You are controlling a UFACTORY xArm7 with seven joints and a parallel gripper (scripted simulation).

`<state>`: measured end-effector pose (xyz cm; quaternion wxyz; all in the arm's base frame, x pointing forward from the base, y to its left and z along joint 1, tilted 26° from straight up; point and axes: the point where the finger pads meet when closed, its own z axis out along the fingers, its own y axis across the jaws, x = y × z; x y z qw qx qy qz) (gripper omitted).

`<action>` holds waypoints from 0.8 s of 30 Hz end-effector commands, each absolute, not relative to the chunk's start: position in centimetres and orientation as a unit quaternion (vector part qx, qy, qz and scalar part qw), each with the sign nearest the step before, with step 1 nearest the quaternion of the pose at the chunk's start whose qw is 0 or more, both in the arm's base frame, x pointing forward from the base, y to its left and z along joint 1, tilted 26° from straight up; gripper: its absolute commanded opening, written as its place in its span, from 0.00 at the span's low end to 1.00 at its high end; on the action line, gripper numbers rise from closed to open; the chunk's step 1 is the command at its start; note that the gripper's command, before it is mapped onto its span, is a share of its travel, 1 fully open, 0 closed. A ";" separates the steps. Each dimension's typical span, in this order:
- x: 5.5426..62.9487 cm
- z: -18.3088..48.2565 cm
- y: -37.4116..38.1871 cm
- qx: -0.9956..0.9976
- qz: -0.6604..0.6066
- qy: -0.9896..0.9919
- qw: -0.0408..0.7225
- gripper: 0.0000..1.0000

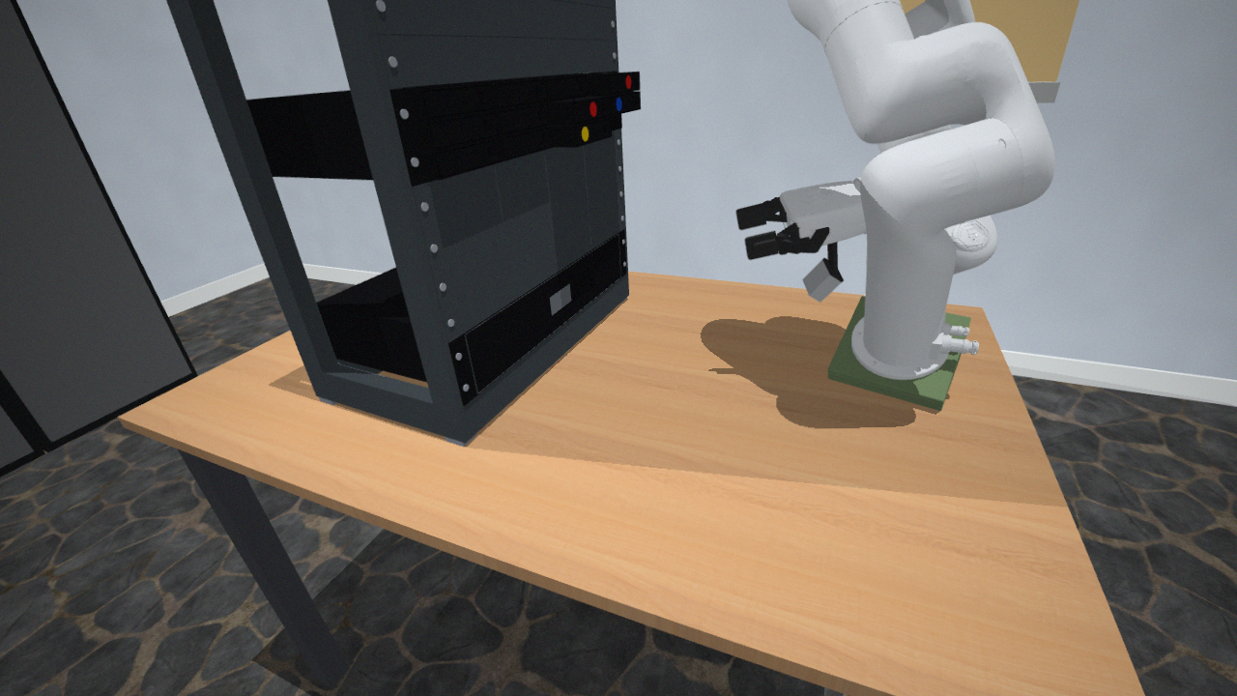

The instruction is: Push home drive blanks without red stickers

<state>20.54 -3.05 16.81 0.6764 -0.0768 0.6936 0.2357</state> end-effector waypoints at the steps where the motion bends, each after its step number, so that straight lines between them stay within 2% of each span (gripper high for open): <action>1: 20.5 16.8 -3.1 -0.077 0.236 0.693 0.677 1.00; 24: 20.2 14.8 -2.2 -0.116 0.241 0.683 0.680 1.00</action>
